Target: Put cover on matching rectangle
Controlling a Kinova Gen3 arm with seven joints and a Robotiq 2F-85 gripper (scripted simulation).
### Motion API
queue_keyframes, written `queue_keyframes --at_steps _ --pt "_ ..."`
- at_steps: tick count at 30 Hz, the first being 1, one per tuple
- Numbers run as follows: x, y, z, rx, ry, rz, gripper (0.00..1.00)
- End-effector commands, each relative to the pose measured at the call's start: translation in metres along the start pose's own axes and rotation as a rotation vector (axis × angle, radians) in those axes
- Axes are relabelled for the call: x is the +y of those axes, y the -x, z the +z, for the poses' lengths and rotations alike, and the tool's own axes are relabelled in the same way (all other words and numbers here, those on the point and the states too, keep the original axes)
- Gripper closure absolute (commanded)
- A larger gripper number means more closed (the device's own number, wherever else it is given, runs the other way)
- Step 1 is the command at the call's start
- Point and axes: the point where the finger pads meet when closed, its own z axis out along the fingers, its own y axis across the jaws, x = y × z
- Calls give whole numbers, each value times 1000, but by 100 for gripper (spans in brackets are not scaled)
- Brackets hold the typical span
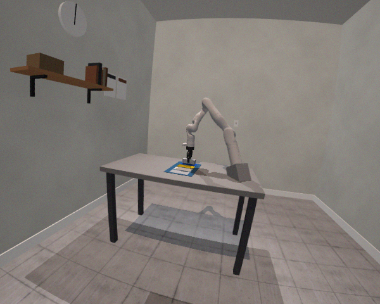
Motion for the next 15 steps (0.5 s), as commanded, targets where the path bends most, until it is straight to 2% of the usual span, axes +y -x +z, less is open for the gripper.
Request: queue_keyframes --at_steps 1,15 --pt "0 -1 -1 2 0 0 100" --pt "0 -1 3 2 0 0 100"
